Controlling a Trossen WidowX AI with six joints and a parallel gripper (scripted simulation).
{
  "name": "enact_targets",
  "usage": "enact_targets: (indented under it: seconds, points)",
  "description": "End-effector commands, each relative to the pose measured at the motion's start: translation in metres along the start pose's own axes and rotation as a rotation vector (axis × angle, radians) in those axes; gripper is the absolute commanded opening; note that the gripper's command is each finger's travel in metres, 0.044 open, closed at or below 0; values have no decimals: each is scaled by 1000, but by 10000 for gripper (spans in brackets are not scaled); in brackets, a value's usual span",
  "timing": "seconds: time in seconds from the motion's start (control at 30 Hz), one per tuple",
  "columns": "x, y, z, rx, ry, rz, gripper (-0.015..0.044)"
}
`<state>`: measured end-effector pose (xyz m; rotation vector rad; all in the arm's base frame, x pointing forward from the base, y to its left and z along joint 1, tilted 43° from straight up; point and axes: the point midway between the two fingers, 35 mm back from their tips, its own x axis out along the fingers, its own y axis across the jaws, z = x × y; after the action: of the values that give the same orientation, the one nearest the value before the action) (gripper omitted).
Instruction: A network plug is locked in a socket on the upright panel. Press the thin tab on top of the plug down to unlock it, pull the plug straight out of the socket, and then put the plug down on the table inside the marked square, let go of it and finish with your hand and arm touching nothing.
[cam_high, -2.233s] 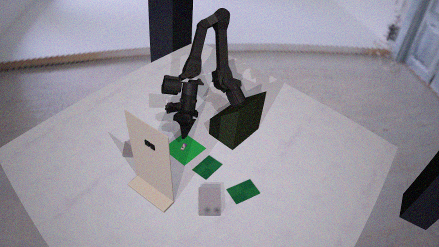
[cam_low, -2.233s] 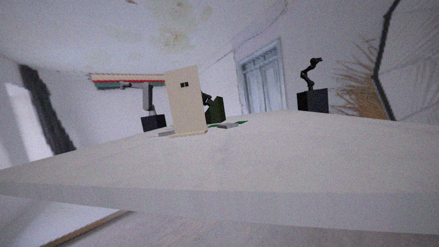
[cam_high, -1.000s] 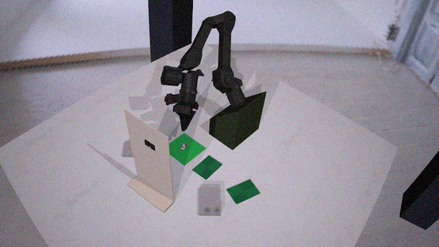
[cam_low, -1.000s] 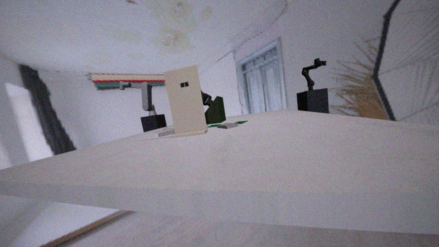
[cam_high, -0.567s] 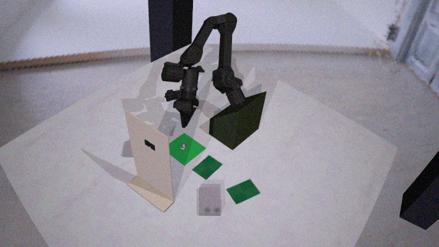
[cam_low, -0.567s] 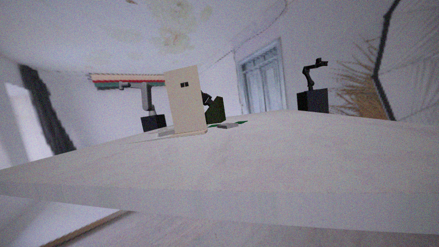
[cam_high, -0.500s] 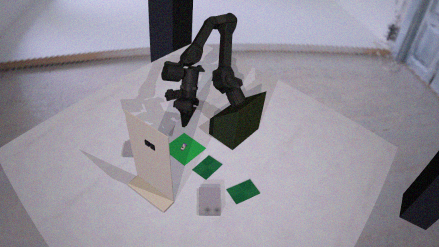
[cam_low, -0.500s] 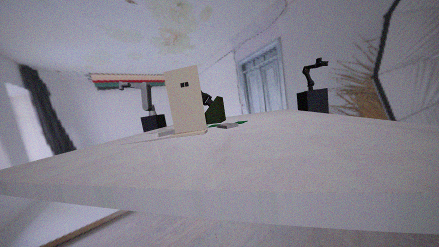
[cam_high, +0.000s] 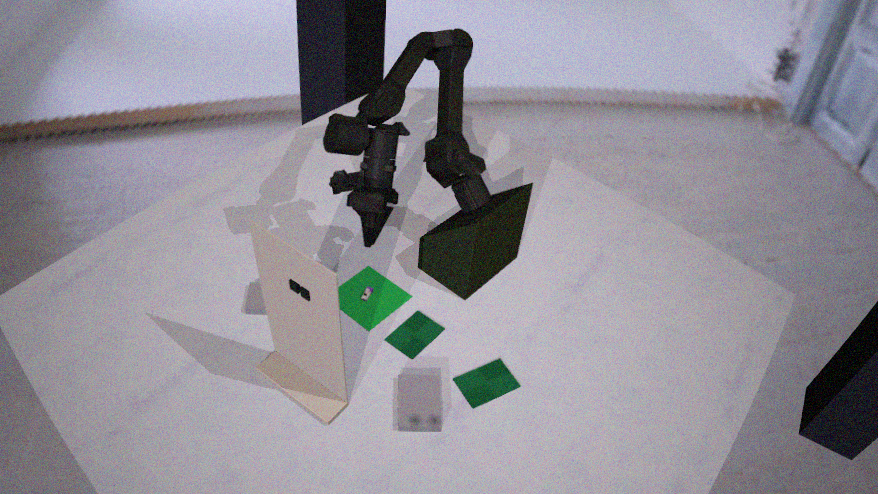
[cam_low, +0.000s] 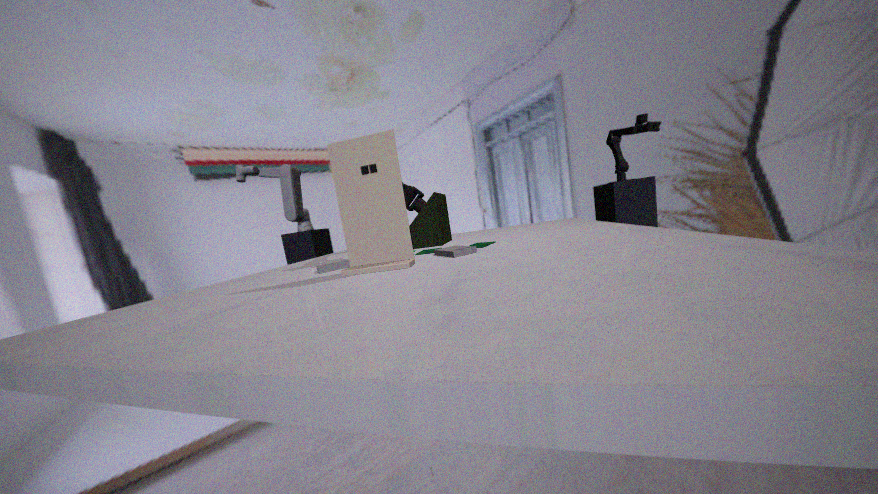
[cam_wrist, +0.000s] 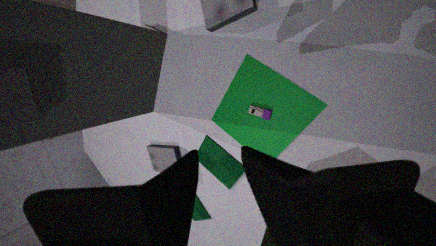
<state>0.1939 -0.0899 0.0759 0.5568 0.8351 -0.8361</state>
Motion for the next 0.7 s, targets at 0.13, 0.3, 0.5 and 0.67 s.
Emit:
enact_targets:
  seconds: [0.13, 0.3, 0.5, 0.67]
  points:
    - [-15, 13, 1, 7, 9, -4, 156]
    - [-25, 21, 1, 9, 12, -5, 156]
    - [-38, 30, 0, 10, 13, -6, 156]
    - [-49, 37, 0, 10, 11, -6, 156]
